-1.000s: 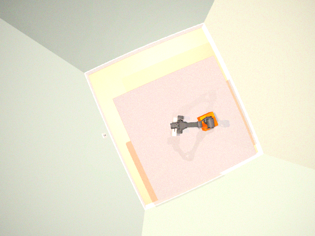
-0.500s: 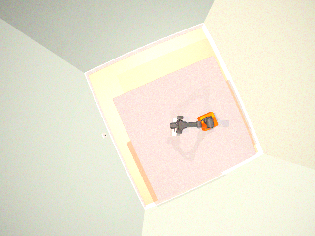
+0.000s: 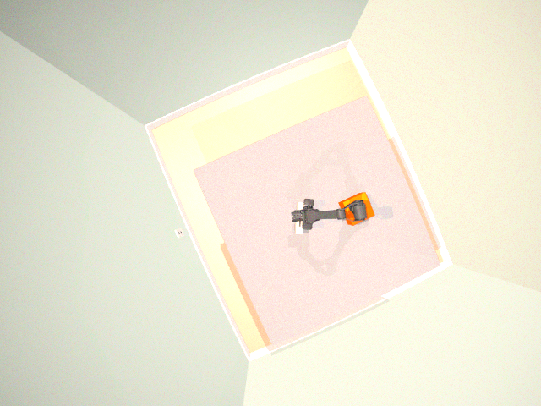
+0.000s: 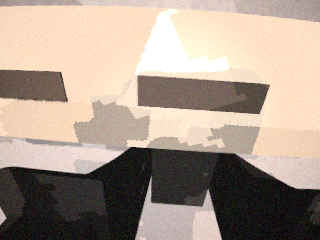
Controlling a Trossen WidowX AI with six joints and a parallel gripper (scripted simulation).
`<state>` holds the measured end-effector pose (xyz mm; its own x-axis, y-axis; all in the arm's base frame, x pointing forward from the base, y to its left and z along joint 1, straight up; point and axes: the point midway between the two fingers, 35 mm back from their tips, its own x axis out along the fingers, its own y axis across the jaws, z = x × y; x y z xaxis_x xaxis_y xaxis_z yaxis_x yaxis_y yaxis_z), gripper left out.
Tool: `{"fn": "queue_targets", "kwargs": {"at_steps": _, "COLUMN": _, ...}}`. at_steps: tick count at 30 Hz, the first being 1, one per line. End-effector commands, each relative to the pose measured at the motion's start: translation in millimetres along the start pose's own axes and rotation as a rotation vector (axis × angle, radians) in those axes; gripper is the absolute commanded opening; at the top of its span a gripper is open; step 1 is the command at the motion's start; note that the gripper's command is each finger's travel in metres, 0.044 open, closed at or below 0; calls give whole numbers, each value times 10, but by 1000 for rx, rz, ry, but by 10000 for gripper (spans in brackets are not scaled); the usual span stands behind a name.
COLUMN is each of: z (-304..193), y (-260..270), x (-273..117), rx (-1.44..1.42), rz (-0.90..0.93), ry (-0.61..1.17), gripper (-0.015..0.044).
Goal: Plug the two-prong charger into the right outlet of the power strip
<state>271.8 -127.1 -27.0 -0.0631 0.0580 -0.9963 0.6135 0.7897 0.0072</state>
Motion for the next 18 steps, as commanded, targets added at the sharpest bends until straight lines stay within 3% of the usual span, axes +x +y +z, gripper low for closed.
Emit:
{"fn": "queue_targets", "kwargs": {"at_steps": 1, "z": 117, "y": -2, "x": -28, "rx": 1, "rz": 2, "ry": -43, "gripper": 0}}
{"fn": "queue_targets", "kwargs": {"at_steps": 11, "z": 0, "y": 0, "x": 0, "rx": 0, "rz": 0, "ry": 0, "gripper": 0}}
{"fn": "queue_targets", "kwargs": {"at_steps": 18, "z": 0, "y": 0, "x": 0, "rx": 0, "rz": 0, "ry": 0, "gripper": 184}}
